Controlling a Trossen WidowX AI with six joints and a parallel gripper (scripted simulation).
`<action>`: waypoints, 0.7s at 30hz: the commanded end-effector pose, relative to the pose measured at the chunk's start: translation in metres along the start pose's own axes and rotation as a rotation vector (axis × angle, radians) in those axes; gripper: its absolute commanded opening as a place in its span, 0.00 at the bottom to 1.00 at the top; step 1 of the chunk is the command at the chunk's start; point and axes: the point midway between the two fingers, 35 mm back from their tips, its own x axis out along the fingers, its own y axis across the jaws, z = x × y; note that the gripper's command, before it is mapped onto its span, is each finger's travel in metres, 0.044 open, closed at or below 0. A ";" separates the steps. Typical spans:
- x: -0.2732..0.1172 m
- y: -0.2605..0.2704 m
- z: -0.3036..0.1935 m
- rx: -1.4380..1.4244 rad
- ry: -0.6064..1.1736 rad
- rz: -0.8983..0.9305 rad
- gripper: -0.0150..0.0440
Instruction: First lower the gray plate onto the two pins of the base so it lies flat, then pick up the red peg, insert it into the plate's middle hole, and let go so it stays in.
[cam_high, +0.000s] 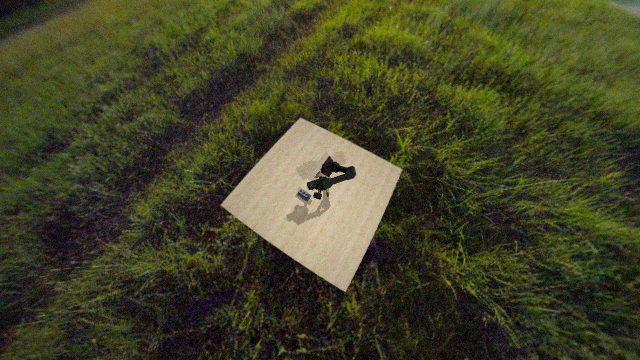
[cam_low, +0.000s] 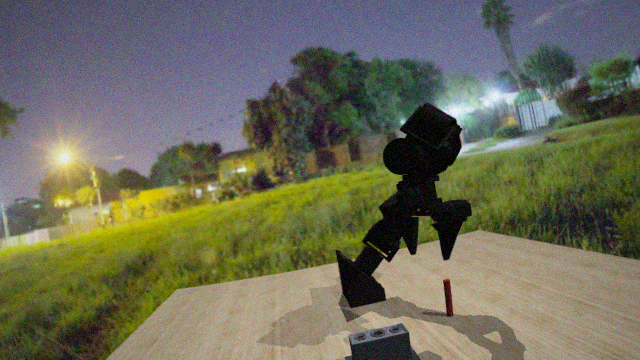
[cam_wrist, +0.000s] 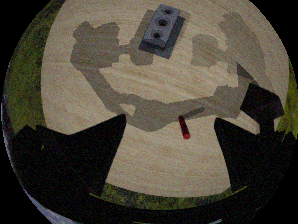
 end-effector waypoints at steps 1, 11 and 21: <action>0.009 -0.027 -0.053 -0.141 0.017 -0.007 1.00; 0.014 -0.042 -0.076 -0.225 0.021 -0.006 1.00; 0.048 -0.042 -0.076 -0.226 0.021 -0.005 1.00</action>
